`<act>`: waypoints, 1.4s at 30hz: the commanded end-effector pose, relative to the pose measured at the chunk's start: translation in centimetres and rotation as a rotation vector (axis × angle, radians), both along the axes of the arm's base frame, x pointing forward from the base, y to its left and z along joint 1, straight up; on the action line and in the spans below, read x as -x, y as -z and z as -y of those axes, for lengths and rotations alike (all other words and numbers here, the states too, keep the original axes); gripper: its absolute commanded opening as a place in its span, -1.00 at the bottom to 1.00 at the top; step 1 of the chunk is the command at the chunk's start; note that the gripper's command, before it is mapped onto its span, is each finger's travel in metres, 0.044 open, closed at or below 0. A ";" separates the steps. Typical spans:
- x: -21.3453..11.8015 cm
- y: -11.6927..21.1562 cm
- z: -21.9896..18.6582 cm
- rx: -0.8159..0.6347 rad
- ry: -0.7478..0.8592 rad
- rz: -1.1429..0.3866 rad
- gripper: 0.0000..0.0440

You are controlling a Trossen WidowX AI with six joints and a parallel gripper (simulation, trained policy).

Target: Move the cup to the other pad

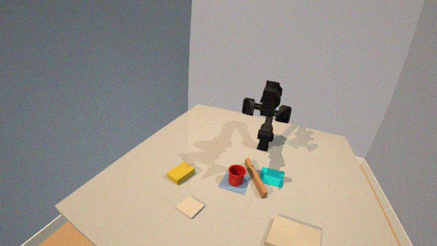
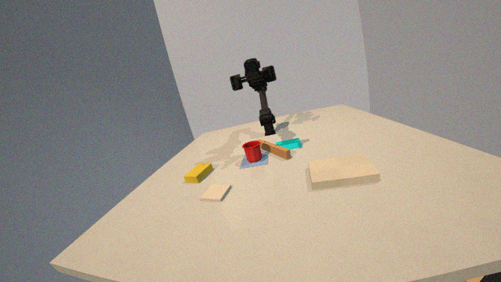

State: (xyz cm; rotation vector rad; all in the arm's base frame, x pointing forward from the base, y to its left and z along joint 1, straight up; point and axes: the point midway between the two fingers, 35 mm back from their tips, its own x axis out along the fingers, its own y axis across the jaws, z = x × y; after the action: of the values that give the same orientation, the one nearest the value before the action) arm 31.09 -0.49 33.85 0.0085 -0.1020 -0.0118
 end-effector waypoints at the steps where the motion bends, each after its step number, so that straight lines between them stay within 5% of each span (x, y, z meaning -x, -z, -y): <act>1: -0.1 0.1 0.0 -0.003 0.001 -0.006 0.70; 14: -1.2 1.8 -1.2 -0.065 -0.015 -0.157 -0.79; 23: -2.3 2.9 -2.8 -0.122 -0.054 -0.283 -0.51; 42: -4.1 5.6 -5.4 -0.218 -0.067 -0.576 -0.57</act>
State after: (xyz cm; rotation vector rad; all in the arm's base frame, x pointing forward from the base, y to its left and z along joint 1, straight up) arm 34.93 4.63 28.73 0.2132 0.4320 0.0502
